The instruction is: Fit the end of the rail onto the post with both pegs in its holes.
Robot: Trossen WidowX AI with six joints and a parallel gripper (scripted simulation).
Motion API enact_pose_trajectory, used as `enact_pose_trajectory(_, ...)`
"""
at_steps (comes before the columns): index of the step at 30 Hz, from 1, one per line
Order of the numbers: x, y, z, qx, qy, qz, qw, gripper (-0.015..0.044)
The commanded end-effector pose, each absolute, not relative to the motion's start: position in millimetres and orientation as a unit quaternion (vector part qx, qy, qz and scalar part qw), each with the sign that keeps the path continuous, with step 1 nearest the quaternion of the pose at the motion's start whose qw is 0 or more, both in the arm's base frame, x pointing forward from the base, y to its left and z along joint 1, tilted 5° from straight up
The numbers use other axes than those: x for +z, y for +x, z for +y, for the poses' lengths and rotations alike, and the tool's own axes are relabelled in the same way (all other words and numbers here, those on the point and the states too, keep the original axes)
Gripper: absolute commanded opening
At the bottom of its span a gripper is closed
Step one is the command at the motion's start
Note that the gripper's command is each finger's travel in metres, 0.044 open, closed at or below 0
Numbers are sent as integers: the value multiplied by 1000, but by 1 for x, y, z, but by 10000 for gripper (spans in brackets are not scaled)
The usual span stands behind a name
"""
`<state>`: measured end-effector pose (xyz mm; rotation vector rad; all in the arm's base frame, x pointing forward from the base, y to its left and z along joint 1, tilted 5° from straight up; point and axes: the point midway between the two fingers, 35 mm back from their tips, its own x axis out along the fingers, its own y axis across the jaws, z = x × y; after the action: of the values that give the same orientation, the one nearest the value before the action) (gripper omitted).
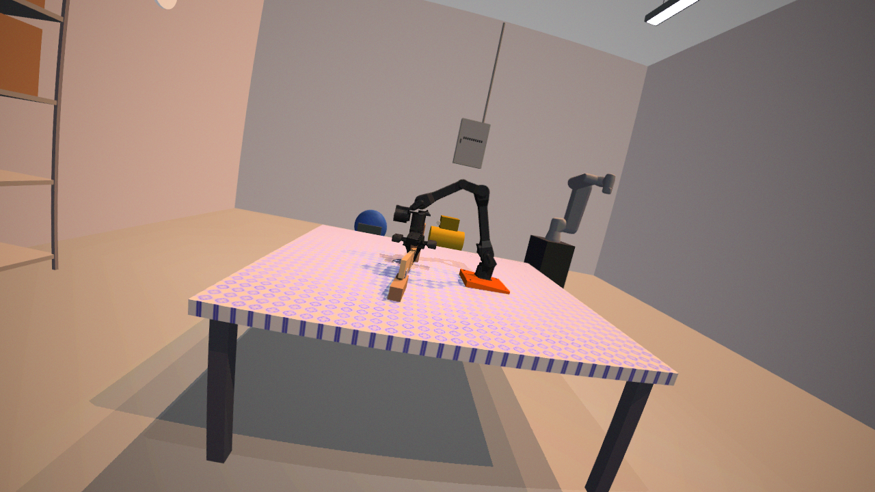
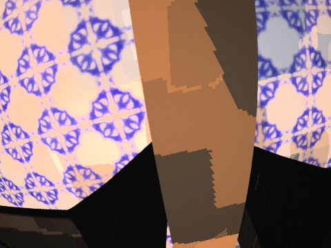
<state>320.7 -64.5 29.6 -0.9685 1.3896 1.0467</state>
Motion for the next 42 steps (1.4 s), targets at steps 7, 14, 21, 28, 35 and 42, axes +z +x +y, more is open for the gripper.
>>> enact_pose_trajectory(7, 40, 327, -65, 438, -413, 580, 549, 0)
enact_pose_trajectory(14, 44, 327, -65, 438, -413, 580, 549, 0)
enact_pose_trajectory(21, 47, 328, -65, 437, -413, 580, 549, 0)
enact_pose_trajectory(28, 51, 328, -66, 437, -414, 580, 549, 0)
enact_pose_trajectory(35, 54, 328, -66, 437, -414, 580, 549, 0)
enact_pose_trajectory(42, 58, 328, -65, 437, -414, 580, 549, 0)
